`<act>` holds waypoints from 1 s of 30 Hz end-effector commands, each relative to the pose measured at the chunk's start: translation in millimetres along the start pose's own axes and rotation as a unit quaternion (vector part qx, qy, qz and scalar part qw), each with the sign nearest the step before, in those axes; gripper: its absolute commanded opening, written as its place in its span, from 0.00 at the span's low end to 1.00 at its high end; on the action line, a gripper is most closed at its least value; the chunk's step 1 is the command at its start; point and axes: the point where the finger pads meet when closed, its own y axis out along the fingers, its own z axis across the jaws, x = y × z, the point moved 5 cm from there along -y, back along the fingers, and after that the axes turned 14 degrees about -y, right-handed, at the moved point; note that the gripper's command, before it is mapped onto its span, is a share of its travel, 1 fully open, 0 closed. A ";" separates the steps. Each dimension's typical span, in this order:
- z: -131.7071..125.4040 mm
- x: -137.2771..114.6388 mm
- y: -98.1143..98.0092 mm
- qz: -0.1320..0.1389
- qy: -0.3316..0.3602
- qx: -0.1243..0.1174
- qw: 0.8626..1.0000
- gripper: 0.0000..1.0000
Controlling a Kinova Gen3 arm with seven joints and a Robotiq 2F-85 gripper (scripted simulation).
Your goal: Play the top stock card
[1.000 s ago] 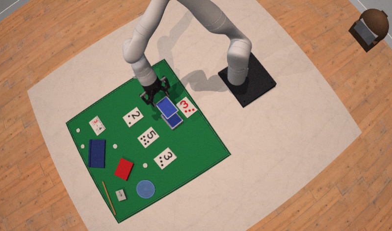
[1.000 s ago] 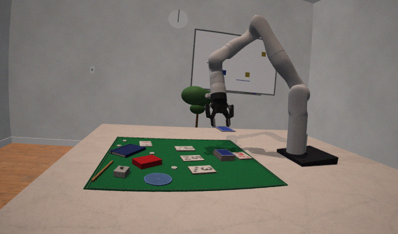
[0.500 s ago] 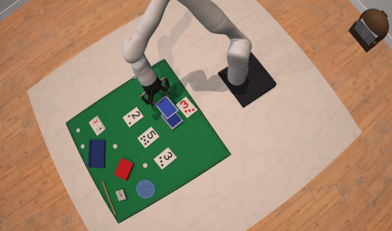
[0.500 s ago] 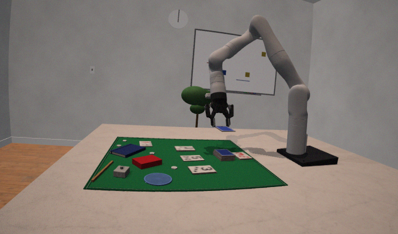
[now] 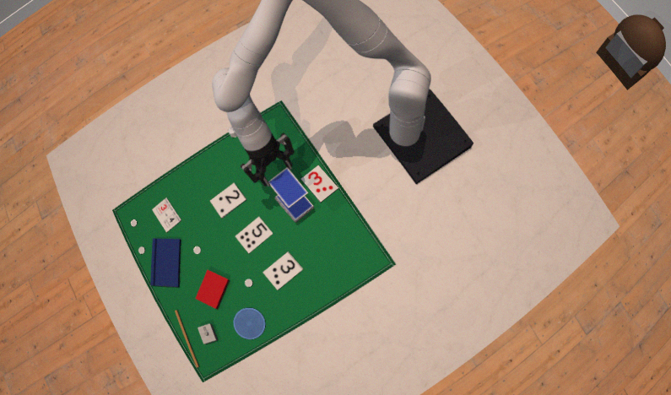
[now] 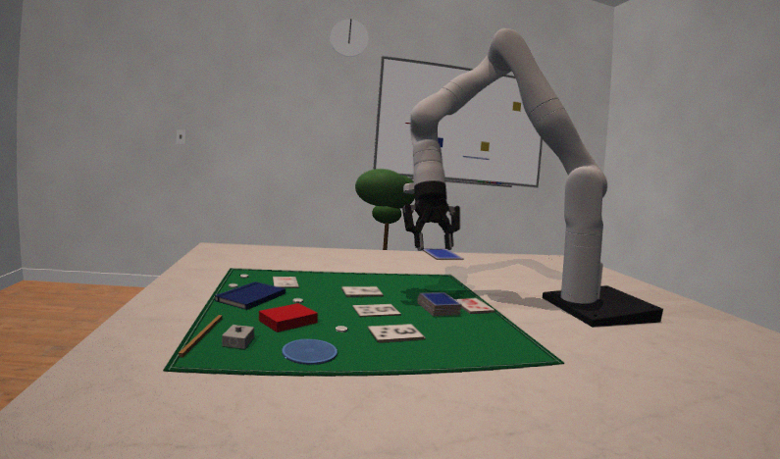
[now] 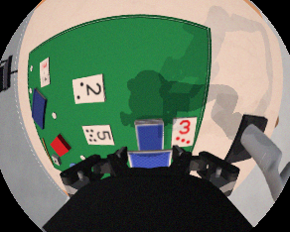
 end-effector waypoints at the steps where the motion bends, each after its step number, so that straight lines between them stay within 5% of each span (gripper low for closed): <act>1: -2.8 11.9 3.9 0.001 -0.005 0.002 1.000 0.71; 20: -25.0 97.7 39.8 0.001 -0.005 0.002 1.000 0.71; 30: -30.8 120.4 49.3 0.001 -0.005 0.002 1.000 0.71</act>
